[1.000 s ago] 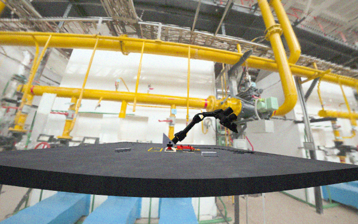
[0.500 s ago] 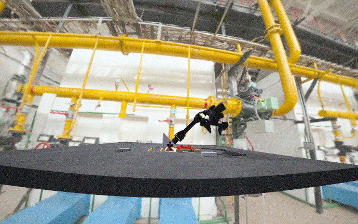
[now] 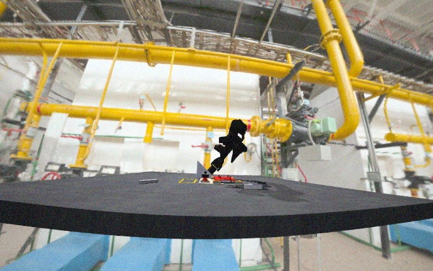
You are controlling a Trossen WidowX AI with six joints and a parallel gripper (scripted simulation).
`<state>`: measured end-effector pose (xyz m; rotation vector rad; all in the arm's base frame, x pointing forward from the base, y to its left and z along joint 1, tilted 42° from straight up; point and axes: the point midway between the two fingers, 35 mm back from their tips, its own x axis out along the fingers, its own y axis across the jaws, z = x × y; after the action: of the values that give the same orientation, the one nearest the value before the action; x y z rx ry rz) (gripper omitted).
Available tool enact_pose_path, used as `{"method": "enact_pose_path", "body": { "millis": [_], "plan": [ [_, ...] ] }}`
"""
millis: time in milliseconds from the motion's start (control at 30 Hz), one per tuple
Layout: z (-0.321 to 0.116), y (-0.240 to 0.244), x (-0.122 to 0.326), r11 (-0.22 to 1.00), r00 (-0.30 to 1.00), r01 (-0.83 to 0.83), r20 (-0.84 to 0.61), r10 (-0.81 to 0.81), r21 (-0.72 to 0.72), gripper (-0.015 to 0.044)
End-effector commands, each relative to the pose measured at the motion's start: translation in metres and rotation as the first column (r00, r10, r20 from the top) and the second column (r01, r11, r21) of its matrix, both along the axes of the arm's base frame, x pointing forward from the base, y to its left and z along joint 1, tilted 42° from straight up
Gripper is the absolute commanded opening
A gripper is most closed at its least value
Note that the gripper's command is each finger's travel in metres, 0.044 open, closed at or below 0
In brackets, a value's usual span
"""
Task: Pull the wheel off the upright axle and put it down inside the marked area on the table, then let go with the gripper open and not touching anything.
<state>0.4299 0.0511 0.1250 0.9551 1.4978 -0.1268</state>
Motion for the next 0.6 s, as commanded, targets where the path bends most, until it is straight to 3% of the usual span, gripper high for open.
{"method": "enact_pose_path", "body": {
  "millis": [0, 100, 267, 567],
  "plan": [
    [-0.022, -0.024, -0.007, 0.991, 0.980, 0.127, -0.161, -0.119, 0.038, 0.0300],
    [-0.043, -0.049, -0.018, 0.960, 0.909, 0.274, -0.341, -0.239, 0.056, 0.0300],
    [-0.073, -0.088, -0.041, 0.858, 0.682, 0.513, -0.621, -0.386, 0.030, 0.0300],
    [-0.076, -0.092, -0.046, 0.853, 0.671, 0.522, -0.630, -0.390, 0.028, 0.0300]
  ]
}}
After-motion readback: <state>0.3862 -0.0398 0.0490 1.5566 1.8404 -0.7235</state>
